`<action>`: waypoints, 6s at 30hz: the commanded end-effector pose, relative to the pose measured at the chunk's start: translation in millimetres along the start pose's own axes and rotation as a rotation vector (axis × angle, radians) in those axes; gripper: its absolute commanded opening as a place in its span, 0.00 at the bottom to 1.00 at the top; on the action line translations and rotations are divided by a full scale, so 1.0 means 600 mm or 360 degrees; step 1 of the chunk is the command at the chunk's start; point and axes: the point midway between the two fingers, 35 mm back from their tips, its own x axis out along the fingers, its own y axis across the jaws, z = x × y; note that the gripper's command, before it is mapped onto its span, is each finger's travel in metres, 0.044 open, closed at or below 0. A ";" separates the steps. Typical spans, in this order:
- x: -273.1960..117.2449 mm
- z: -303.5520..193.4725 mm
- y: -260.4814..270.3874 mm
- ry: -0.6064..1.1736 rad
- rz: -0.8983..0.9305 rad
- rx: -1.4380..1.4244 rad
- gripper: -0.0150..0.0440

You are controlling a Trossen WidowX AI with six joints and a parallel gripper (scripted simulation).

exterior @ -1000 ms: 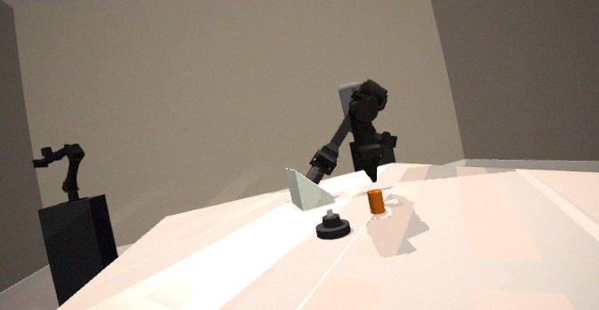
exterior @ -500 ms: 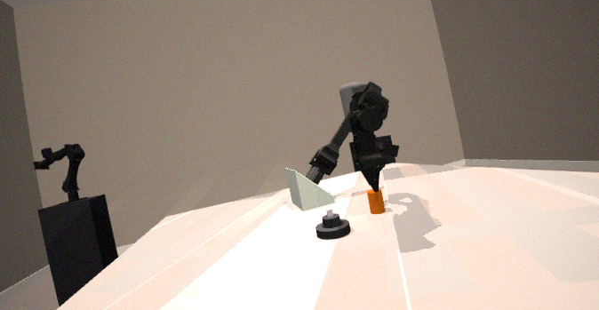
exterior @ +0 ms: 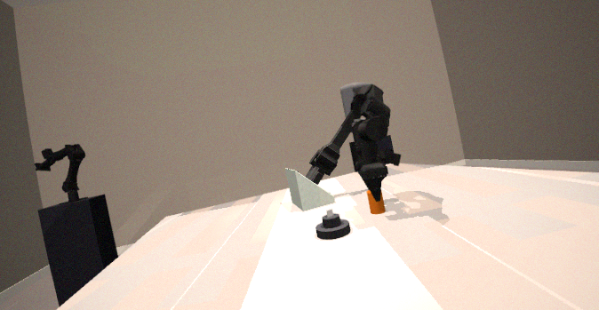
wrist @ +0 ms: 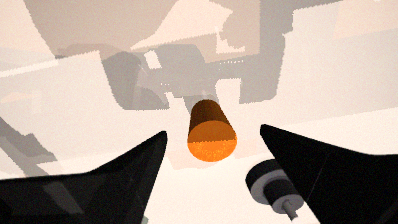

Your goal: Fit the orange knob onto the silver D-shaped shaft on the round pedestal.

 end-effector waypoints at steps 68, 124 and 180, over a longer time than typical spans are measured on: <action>-0.176 -0.002 0.004 -0.0003 -0.0027 0.0012 0.25; -0.320 -0.015 0.065 0.0008 -0.1515 0.0028 0.25; -0.281 -0.015 0.059 0.0012 -0.1356 0.0027 0.25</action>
